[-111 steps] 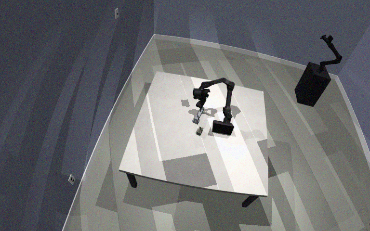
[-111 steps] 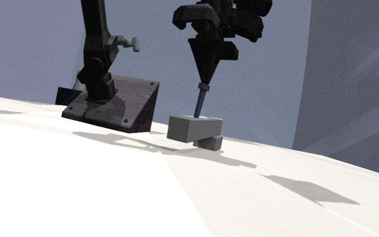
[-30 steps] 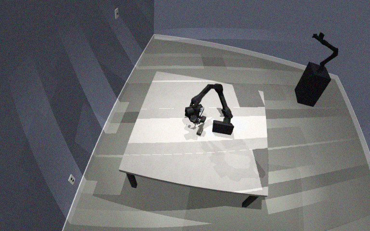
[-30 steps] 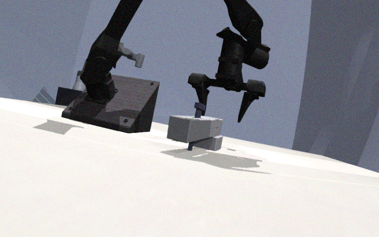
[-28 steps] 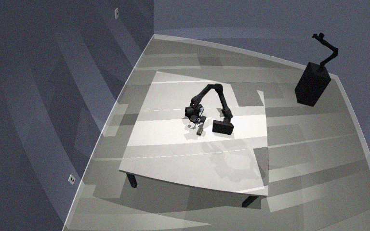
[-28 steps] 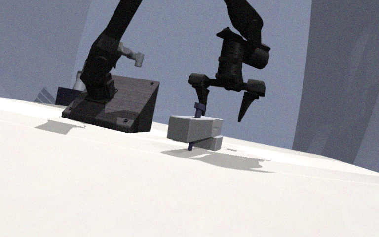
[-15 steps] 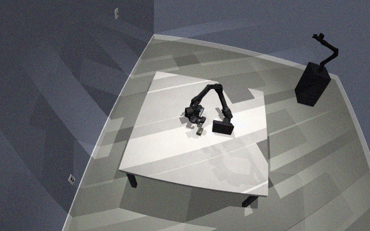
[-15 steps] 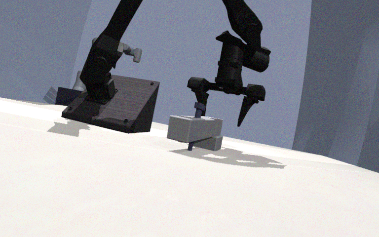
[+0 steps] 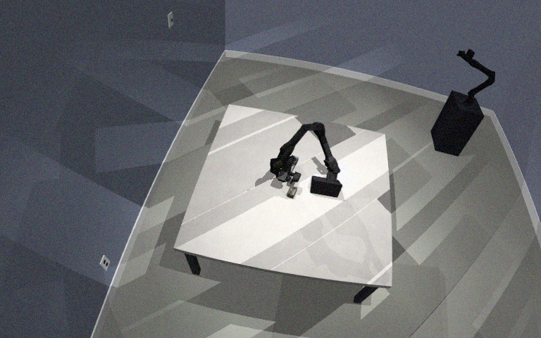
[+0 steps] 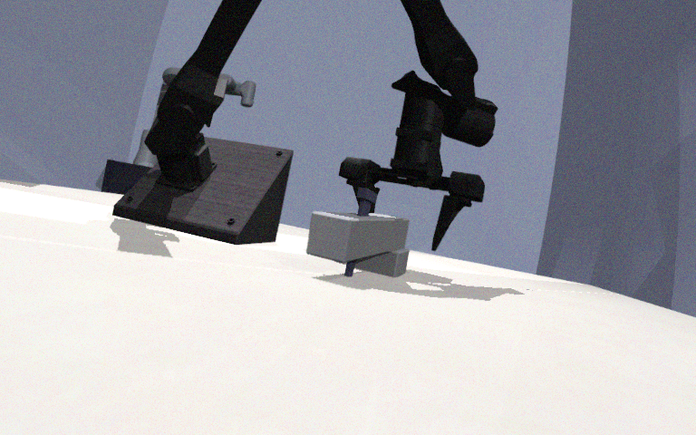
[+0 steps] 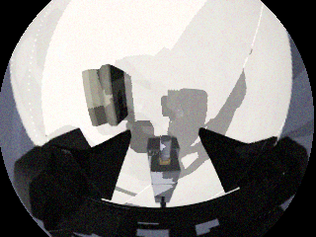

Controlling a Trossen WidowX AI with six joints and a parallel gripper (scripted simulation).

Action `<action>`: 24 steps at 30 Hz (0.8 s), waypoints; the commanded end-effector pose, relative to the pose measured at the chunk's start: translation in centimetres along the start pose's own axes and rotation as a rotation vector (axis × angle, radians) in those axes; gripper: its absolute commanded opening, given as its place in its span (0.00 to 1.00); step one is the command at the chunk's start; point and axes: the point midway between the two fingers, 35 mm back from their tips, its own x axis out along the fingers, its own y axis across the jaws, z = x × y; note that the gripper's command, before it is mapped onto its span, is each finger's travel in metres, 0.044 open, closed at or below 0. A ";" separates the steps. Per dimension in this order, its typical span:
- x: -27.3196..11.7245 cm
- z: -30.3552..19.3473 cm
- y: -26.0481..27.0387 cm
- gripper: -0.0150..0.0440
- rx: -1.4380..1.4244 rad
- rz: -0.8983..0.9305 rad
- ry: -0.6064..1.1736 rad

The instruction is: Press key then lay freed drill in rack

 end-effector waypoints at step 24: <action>1.5 -0.5 0.1 0.38 0.000 0.001 0.003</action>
